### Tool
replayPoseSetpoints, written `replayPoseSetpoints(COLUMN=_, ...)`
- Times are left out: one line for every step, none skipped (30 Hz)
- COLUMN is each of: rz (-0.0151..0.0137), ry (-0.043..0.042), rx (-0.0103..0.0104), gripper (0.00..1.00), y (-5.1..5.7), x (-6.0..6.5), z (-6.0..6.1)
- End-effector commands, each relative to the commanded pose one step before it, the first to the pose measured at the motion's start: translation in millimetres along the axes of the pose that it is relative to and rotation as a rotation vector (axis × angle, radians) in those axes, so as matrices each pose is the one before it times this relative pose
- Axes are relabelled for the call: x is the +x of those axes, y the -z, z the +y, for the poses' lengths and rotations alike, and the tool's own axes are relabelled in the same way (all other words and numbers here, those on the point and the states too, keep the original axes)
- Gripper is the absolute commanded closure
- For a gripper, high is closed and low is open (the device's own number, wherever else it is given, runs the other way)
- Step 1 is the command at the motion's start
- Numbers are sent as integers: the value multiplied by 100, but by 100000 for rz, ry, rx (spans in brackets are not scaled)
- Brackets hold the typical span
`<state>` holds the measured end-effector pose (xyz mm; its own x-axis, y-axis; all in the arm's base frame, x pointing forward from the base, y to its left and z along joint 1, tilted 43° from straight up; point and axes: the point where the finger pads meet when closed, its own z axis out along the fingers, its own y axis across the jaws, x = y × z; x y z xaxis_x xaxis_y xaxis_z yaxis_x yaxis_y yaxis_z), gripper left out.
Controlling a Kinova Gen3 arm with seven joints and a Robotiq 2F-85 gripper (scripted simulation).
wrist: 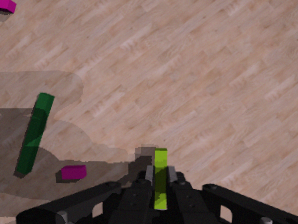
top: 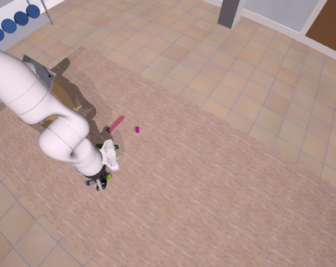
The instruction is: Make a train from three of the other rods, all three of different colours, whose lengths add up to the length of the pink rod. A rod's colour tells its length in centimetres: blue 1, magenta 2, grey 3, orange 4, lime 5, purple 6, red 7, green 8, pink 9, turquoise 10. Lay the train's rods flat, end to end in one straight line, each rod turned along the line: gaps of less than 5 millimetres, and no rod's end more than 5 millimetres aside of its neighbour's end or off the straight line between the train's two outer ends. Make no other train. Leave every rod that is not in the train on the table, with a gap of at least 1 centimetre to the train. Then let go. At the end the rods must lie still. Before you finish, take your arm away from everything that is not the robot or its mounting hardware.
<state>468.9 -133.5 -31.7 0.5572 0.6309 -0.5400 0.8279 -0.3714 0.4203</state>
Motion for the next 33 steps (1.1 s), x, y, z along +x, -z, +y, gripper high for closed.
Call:
replayPoseSetpoints(rz=257, ry=1802, rx=-349, gripper=95, y=-137, x=-5, z=56)
replayPoseSetpoints(rz=14, ry=4, rx=-11, gripper=95, y=-40, x=9, z=7)
replayPoseSetpoints(rz=0, ry=0, rx=0, gripper=95, y=0, x=0, z=0)
replayPoseSetpoints(rz=0, ry=0, rx=0, gripper=95, y=0, x=0, z=0)
replayPoseSetpoints(rz=17, ry=5, rx=-14, gripper=95, y=-50, x=11, z=8)
replayPoseSetpoints(rz=20, ry=5, rx=-17, gripper=95, y=-59, x=13, z=10)
replayPoseSetpoints(rz=23, ry=6, rx=-19, gripper=95, y=-67, x=15, z=11)
replayPoseSetpoints(rz=26, ry=7, rx=-21, gripper=95, y=-73, x=16, z=12)
replayPoseSetpoints(rz=30, ry=8, rx=-25, gripper=95, y=-78, x=19, z=15)
replayPoseSetpoints(rz=31, ry=8, rx=-25, gripper=95, y=-80, x=20, z=15)
replayPoseSetpoints(rz=31, ry=8, rx=-25, gripper=95, y=-80, x=20, z=15)
replayPoseSetpoints(rz=30, ry=8, rx=-24, gripper=95, y=-78, x=19, z=14)
replayPoseSetpoints(rz=30, ry=8, rx=-25, gripper=95, y=-74, x=19, z=15)
replayPoseSetpoints(rz=28, ry=8, rx=-23, gripper=95, y=-68, x=18, z=14)
replayPoseSetpoints(rz=23, ry=6, rx=-19, gripper=95, y=-60, x=15, z=11)
replayPoseSetpoints(rz=11, ry=3, rx=-9, gripper=95, y=-52, x=7, z=6)
replayPoseSetpoints(rz=-3, ry=-1, rx=2, gripper=95, y=-43, x=-2, z=-1)
replayPoseSetpoints(rz=-10, ry=-3, rx=8, gripper=95, y=-33, x=-6, z=-5)
replayPoseSetpoints(rz=-11, ry=-3, rx=8, gripper=95, y=-23, x=-7, z=-5)
replayPoseSetpoints(rz=0, ry=0, rx=0, gripper=95, y=0, x=0, z=0)
replayPoseSetpoints(rz=0, ry=0, rx=0, gripper=95, y=0, x=0, z=0)
replayPoseSetpoints(rz=-19, ry=-5, rx=15, gripper=95, y=-15, x=-12, z=-9)
replayPoseSetpoints(rz=1, ry=0, rx=-1, gripper=95, y=-5, x=1, z=1)
replayPoseSetpoints(rz=0, ry=0, rx=0, gripper=95, y=-1, x=0, z=0)
replayPoseSetpoints(rz=0, ry=0, rx=0, gripper=95, y=0, x=0, z=0)
replayPoseSetpoints(rz=0, ry=0, rx=0, gripper=95, y=0, x=0, z=0)
replayPoseSetpoints(rz=0, ry=0, rx=0, gripper=95, y=0, x=0, z=0)
replayPoseSetpoints(rz=0, ry=0, rx=0, gripper=95, y=0, x=0, z=0)
replayPoseSetpoints(rz=0, ry=0, rx=0, gripper=95, y=0, x=0, z=0)
replayPoseSetpoints(rz=0, ry=0, rx=0, gripper=95, y=0, x=0, z=0)
replayPoseSetpoints(rz=0, ry=0, rx=0, gripper=95, y=0, x=0, z=0)
replayPoseSetpoints(rz=0, ry=0, rx=0, gripper=95, y=0, x=0, z=0)
replayPoseSetpoints(rz=0, ry=0, rx=0, gripper=95, y=0, x=0, z=0)
